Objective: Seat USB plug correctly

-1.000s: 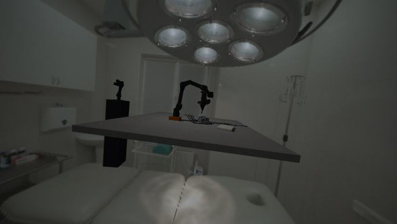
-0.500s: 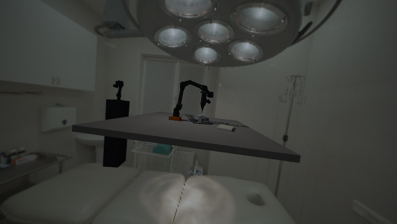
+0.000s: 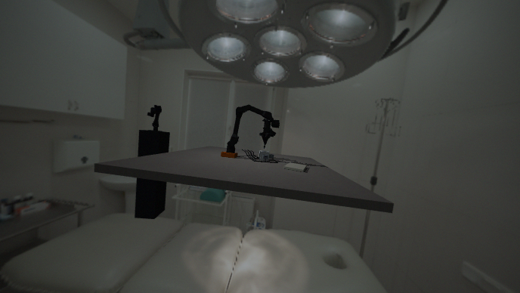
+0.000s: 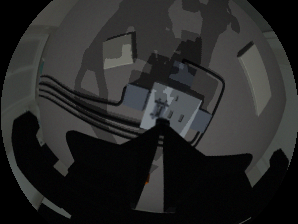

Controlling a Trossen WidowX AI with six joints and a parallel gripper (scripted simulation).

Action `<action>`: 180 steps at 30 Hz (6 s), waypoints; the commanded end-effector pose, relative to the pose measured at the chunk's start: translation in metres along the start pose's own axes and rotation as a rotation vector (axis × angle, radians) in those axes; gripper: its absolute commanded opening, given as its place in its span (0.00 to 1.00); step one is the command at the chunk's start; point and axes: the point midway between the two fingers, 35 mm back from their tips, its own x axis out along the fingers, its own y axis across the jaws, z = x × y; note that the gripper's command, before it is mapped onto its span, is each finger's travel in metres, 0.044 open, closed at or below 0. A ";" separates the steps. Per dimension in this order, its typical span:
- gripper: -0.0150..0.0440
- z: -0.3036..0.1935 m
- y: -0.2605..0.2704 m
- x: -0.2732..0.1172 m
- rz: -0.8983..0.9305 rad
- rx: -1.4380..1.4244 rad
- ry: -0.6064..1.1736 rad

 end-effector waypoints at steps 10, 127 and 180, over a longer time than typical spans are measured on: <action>0.25 0.000 0.000 0.000 0.000 -0.347 0.001; 0.25 0.000 0.004 0.007 0.019 -1.397 -0.023; 0.25 -0.001 0.008 0.014 0.034 -1.371 -0.043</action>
